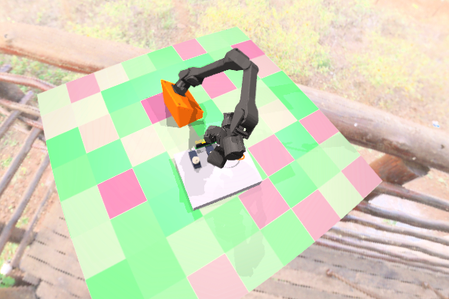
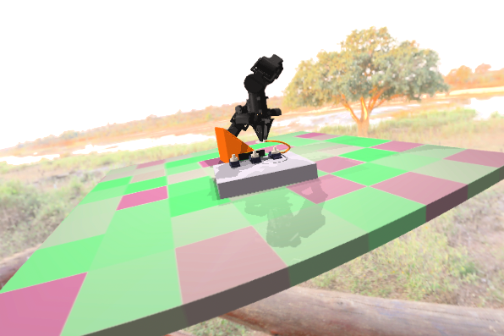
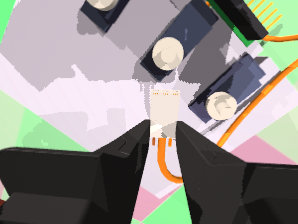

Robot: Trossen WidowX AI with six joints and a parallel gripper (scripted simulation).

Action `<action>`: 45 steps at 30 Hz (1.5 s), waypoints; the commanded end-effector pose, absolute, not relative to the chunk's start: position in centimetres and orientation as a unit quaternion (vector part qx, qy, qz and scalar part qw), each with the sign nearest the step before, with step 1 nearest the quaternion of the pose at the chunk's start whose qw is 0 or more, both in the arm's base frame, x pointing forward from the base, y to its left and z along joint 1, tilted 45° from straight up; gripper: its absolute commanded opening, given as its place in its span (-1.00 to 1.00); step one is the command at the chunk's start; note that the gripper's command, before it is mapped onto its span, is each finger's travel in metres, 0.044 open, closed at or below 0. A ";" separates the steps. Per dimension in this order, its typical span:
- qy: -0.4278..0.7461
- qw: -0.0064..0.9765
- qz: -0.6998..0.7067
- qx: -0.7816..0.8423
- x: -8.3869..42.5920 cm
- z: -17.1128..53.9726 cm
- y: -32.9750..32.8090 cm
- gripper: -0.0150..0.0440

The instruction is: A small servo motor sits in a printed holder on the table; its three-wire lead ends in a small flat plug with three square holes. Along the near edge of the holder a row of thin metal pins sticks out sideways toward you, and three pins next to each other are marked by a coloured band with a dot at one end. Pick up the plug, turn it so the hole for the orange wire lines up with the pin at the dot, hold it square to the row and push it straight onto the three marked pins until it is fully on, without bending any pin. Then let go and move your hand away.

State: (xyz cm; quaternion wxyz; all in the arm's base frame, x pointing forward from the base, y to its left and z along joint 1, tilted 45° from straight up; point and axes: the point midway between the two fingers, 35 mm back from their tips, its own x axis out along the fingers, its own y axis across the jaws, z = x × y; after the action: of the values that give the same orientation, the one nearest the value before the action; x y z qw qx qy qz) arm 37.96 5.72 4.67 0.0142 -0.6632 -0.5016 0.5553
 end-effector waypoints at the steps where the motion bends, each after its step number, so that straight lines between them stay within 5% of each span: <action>1: -0.534 -0.028 0.525 -0.662 37.1 4.4 5.3 -0.49; 45: -0.747 -0.434 0.079 -0.497 27.5 3.2 1.8 -0.49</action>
State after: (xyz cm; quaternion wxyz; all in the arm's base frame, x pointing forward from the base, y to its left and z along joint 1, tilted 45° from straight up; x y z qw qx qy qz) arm 28.24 1.93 3.37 -0.4114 -0.5184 -0.7413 0.1121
